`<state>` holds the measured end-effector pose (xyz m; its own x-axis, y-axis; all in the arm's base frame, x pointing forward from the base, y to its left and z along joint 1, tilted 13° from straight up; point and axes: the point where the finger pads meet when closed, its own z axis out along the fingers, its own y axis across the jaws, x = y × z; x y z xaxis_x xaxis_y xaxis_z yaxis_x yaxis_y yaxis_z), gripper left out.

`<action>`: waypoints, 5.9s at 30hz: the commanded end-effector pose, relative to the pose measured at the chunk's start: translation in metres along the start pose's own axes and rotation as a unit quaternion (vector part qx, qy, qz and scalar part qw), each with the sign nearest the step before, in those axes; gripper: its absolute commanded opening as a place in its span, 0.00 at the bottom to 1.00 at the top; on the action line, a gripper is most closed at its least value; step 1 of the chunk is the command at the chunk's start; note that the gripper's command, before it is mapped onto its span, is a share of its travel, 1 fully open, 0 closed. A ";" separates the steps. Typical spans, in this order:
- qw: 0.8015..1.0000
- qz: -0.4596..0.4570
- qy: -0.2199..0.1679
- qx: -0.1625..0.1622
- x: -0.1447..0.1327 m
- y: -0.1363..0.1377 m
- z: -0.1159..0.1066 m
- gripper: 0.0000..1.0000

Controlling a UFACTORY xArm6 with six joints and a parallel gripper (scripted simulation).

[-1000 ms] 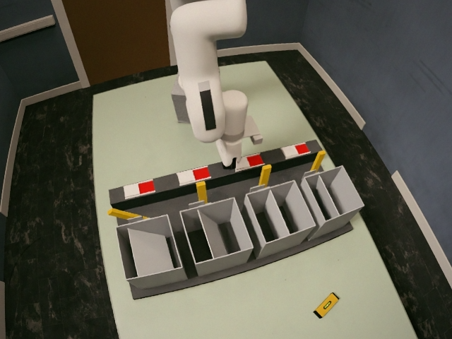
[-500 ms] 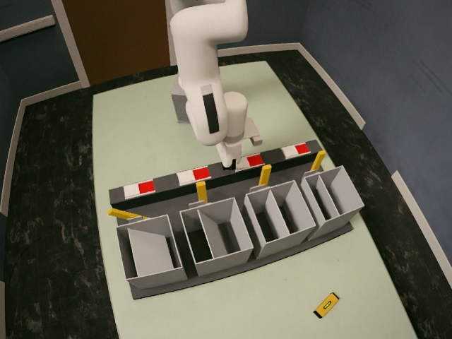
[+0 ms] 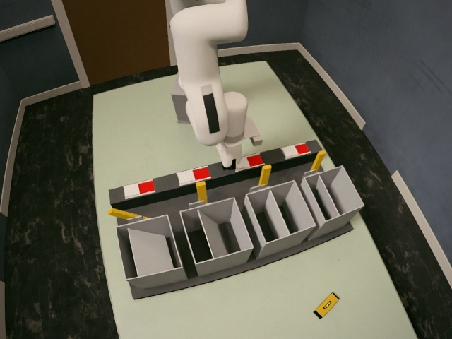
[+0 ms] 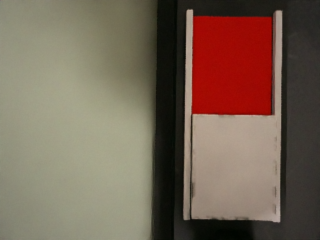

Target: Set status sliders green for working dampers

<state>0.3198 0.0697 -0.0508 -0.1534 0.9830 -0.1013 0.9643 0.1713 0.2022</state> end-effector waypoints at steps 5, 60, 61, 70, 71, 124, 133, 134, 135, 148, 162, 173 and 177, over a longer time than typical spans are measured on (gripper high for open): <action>1.000 0.000 0.000 -0.001 0.000 0.001 0.000 0.00; 1.000 0.000 0.000 -0.001 0.015 0.001 0.000 0.00; 1.000 0.000 0.000 -0.001 0.016 0.001 0.000 0.00; 1.000 0.000 0.000 -0.001 0.020 0.001 0.000 0.00; 1.000 0.000 0.000 -0.001 0.020 0.001 0.000 0.00; 1.000 0.000 0.000 -0.001 0.047 0.001 0.000 0.00; 1.000 0.000 0.000 -0.001 0.050 0.001 0.000 0.00; 1.000 0.000 0.000 -0.001 0.050 0.001 0.000 0.00; 1.000 0.000 0.000 -0.001 0.050 0.001 0.000 0.00; 1.000 0.000 0.000 -0.001 0.054 0.001 0.000 0.00; 1.000 0.000 0.000 -0.001 0.055 0.001 0.000 0.00; 1.000 0.000 0.000 -0.001 0.055 0.001 0.000 0.00; 1.000 0.000 0.000 -0.001 0.055 0.001 0.000 0.00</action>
<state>0.3114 0.1235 -0.0564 -0.1532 0.9829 -0.1018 0.9643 0.1713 0.2022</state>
